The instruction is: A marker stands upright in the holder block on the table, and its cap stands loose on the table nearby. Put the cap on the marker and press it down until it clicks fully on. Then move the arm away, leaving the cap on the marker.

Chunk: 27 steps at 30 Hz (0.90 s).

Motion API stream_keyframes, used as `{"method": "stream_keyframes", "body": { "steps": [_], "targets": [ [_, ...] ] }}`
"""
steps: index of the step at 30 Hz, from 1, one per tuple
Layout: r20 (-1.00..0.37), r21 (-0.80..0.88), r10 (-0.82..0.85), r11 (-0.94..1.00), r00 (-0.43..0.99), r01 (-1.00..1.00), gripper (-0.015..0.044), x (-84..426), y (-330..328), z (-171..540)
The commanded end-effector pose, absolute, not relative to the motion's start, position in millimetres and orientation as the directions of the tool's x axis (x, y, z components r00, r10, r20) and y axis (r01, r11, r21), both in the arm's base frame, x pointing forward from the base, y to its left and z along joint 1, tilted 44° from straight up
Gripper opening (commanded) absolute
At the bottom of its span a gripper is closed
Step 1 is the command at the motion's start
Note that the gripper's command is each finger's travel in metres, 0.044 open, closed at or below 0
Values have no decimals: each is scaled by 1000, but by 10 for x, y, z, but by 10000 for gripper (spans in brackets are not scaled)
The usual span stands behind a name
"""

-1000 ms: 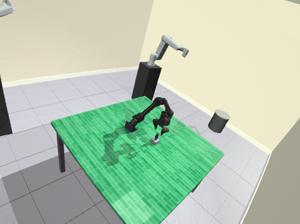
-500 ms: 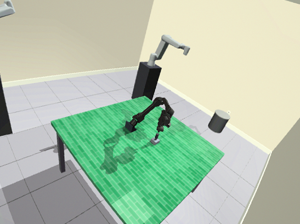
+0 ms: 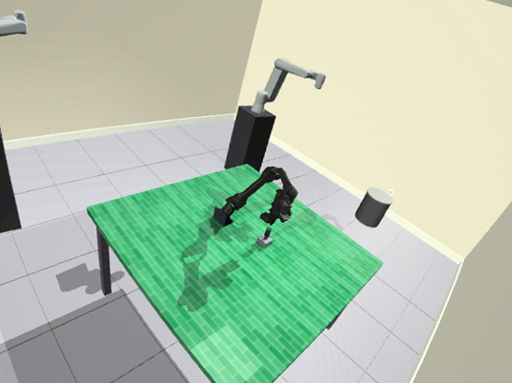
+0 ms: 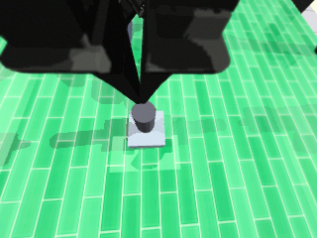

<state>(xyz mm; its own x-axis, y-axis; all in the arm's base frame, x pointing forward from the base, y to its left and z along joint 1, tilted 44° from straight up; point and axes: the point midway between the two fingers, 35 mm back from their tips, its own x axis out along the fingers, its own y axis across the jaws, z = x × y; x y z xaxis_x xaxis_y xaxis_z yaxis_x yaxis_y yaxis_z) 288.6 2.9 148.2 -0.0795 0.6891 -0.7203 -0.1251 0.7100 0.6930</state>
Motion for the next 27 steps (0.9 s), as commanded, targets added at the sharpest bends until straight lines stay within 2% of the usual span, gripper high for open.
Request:
{"method": "stream_keyframes", "body": {
  "steps": [1, 27],
  "targets": [
    [-722, 691, 686, 713, -86, -116, 0, 2884, 47, 1470],
    [-720, 694, 688, 711, -89, -113, 0, 2839, 294, 1222]
  ]
}}
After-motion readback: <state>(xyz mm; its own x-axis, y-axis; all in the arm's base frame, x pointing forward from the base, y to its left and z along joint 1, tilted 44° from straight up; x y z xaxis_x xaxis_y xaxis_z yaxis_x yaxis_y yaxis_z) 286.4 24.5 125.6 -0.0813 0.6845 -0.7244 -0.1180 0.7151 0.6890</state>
